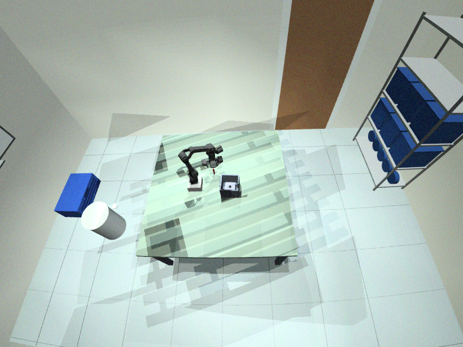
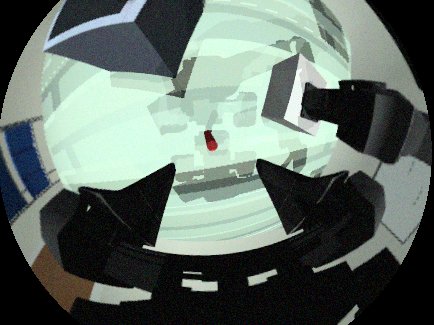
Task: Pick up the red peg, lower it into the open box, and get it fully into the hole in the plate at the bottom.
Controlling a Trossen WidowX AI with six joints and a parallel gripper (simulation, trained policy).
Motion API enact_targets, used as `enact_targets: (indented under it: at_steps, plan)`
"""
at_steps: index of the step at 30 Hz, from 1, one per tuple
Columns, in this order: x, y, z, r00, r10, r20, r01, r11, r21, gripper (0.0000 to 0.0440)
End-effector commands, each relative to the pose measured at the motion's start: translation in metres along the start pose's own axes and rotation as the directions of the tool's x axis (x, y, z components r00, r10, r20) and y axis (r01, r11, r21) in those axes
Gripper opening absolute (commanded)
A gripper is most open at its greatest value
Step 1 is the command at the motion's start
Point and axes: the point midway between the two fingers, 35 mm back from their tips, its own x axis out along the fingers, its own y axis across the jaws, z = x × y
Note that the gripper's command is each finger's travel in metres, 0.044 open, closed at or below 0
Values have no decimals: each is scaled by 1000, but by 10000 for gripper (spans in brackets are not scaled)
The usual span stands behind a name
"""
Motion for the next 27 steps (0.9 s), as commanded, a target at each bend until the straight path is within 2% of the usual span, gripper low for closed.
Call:
enact_targets:
  at_steps: [1, 10, 17, 20, 27]
  plan:
    - [11, -1, 3, 1000, -8, 14, 8, 1000, -15, 440]
    - [40, -2, 11, 999, -14, 40, 15, 1000, -24, 426]
    - [58, -1, 14, 999, -9, 48, 11, 1000, -27, 388]
    - [65, 0, 14, 999, -5, 45, 6, 999, -33, 338]
    - [77, 7, 8, 1000, 3, 26, -1, 998, -69, 162]
